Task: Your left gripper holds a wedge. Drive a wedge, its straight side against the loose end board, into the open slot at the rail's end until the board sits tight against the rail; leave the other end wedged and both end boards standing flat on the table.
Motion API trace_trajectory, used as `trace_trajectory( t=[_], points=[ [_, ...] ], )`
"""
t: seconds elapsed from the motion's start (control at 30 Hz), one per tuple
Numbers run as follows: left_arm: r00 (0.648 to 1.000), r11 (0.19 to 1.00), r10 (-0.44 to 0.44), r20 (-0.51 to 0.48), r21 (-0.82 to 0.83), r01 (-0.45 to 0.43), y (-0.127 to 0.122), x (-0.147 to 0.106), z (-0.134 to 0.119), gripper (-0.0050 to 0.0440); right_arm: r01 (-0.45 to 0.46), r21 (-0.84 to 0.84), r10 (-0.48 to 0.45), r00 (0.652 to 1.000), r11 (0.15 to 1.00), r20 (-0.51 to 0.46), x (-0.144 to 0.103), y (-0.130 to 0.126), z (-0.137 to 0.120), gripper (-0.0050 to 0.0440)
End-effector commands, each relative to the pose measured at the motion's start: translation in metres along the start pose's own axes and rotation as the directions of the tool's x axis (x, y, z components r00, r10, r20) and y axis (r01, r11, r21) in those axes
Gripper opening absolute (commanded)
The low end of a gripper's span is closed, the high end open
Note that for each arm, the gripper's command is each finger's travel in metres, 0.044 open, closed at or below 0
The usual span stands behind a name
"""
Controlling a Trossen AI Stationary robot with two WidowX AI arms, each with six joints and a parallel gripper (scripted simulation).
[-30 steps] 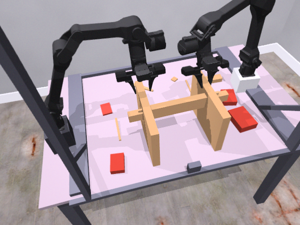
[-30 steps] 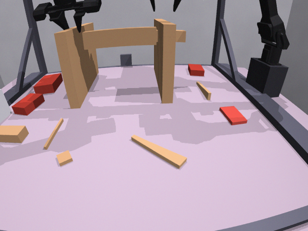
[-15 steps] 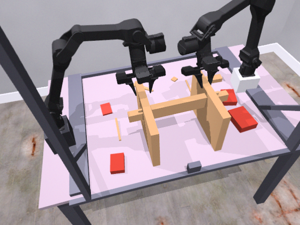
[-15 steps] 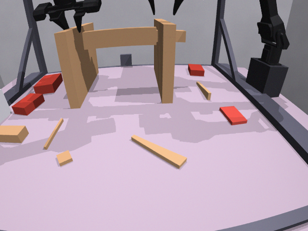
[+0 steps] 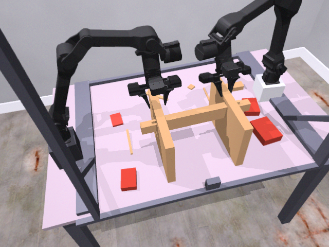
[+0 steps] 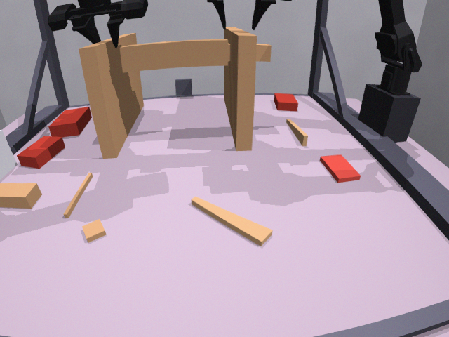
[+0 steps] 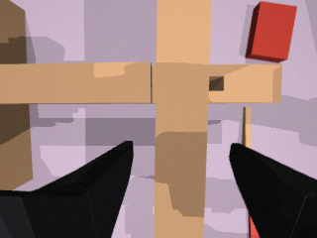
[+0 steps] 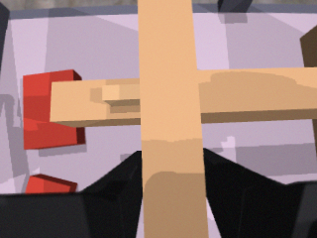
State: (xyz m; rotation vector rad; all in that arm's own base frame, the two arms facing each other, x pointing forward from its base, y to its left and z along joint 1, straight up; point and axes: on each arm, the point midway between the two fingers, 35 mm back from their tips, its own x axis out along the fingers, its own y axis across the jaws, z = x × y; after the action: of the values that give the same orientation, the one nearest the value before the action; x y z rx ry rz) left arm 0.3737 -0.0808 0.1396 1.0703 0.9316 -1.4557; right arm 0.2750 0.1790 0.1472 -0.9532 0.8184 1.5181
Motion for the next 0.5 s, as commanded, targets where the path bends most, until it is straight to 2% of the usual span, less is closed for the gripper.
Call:
trace_trajectory(
  t=[0.0, 0.47],
  points=[
    [0.999, 0.999, 0.033, 0.0, 0.011, -0.033, -0.002, -0.008, 0.002, 0.0274, 0.014, -0.015, -0.014, 1.0, 1.0, 0.006, -0.003, 0.001, 0.003, -0.005],
    [1.0, 1.0, 0.026, 0.001, 0.009, -0.026, -0.001, 0.01, -0.004, 0.0274, 0.014, -0.015, -0.014, 1.0, 1.0, 0.006, -0.003, 0.001, 0.003, -0.005]
  ],
)
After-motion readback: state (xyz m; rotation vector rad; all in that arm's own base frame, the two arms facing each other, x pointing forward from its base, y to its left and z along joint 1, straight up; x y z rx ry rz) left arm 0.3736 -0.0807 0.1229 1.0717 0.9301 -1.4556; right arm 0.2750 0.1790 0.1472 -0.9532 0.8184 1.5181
